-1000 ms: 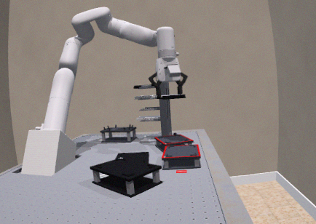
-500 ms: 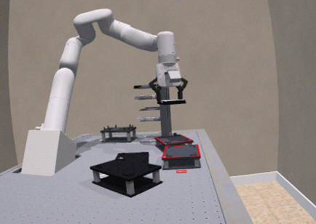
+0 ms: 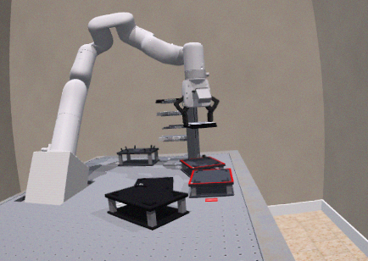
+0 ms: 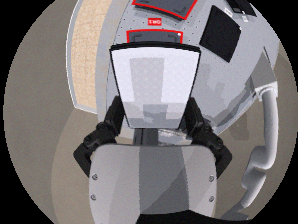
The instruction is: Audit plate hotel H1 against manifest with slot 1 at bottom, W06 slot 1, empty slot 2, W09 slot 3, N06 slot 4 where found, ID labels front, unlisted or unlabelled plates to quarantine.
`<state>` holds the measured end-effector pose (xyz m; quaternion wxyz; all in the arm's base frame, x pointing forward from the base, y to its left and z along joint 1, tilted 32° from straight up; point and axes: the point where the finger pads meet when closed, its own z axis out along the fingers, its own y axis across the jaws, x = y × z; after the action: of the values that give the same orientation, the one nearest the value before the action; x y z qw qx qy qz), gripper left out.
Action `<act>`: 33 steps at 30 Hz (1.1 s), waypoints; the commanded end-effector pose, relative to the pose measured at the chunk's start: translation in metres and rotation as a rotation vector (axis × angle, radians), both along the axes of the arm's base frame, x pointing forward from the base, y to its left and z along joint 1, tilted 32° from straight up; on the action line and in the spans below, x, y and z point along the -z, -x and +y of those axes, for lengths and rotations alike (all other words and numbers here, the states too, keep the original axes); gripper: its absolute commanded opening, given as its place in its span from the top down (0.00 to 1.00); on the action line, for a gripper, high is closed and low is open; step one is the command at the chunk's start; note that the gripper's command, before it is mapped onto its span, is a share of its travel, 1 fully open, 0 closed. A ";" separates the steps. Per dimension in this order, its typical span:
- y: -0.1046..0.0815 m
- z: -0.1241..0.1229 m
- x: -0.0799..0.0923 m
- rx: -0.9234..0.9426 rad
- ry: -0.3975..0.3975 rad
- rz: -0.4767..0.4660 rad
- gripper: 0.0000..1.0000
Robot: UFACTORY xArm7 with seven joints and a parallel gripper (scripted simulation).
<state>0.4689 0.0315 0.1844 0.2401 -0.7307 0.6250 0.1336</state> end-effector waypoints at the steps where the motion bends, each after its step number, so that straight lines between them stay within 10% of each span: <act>1: -0.002 0.002 0.004 0.003 0.000 -0.004 1.00; 33: -0.007 0.026 0.043 0.003 0.000 -0.004 1.00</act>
<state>0.4739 0.0565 0.1434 0.2401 -0.7307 0.6250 0.1336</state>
